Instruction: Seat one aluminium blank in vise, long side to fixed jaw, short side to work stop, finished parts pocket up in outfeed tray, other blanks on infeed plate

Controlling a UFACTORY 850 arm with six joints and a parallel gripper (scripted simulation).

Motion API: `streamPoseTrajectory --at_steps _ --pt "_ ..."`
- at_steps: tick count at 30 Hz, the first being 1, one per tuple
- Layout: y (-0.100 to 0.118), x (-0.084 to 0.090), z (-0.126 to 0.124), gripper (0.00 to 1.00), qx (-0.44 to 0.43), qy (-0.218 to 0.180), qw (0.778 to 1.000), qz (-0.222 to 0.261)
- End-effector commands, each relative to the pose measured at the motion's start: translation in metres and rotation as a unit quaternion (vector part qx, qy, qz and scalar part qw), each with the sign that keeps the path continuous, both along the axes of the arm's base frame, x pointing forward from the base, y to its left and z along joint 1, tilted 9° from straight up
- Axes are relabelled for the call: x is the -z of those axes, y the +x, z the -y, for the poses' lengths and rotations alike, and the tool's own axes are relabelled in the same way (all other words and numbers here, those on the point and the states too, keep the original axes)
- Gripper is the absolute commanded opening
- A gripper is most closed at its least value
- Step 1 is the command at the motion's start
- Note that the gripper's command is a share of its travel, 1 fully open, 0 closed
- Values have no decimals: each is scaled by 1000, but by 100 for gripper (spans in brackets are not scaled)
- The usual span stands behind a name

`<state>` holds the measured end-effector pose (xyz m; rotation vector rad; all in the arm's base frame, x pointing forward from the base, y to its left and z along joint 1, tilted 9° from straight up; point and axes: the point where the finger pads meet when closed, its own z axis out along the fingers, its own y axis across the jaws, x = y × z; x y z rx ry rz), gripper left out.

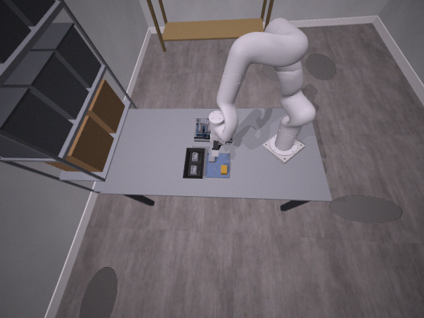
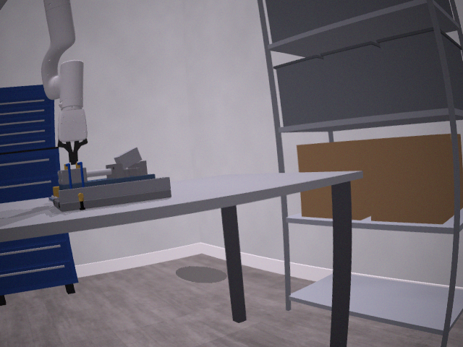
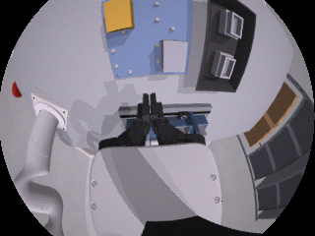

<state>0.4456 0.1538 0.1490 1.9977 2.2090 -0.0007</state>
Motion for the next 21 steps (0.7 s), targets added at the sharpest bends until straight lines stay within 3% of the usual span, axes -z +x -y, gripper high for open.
streamPoseTrajectory --at_steps 1,12,21 --pt "1 -1 0 0 0 0 1000 1" --pt "0 -4 -1 0 0 0 1000 1" --pt "-2 -22 -3 0 0 0 1000 1"
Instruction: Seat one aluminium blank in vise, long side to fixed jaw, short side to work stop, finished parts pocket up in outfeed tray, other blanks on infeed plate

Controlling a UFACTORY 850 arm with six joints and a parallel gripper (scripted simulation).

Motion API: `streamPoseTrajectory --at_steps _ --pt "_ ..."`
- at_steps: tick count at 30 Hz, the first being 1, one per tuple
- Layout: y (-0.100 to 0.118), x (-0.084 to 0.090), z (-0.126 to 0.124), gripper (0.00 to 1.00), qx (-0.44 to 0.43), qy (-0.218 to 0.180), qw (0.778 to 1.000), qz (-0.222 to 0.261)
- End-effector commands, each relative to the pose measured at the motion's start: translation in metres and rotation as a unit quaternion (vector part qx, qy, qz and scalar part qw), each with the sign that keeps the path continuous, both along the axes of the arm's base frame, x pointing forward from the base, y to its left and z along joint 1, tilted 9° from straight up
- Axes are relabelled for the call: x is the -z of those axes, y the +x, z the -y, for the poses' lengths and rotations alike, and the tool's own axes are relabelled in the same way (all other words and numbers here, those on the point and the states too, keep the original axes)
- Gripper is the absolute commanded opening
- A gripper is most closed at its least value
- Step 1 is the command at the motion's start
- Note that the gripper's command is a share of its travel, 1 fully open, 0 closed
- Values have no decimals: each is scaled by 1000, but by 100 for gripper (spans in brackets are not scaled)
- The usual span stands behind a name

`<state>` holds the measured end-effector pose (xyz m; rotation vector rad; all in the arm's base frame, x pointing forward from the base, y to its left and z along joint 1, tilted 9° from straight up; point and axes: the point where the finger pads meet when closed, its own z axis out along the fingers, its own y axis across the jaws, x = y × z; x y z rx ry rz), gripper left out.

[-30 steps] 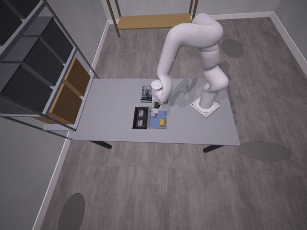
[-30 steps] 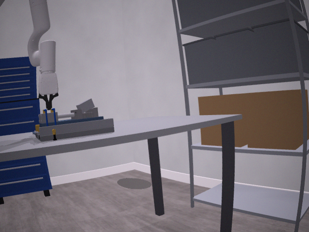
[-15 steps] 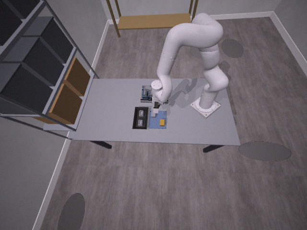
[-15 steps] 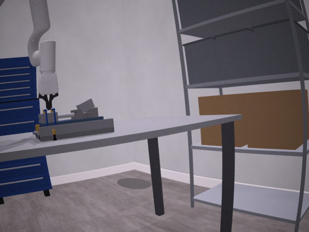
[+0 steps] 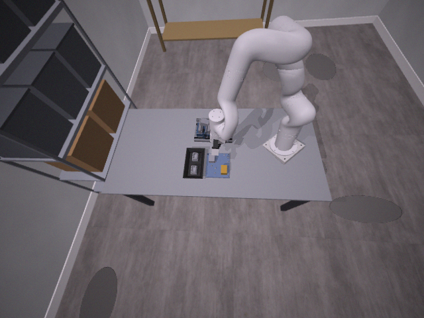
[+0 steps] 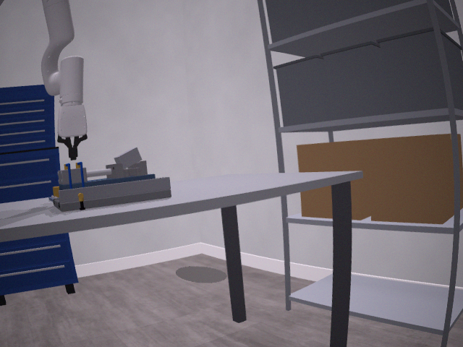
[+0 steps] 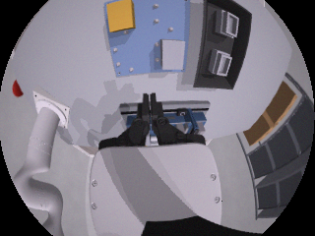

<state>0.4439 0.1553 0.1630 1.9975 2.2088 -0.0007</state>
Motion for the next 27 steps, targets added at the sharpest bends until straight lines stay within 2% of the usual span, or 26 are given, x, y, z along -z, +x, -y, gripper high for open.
streamPoseTrajectory --at_steps 1,17,27 --pt "-1 -11 -1 0 0 0 1000 1" --pt "-5 -47 -5 0 0 0 1000 1" --pt "-6 -54 -6 0 0 0 1000 1"
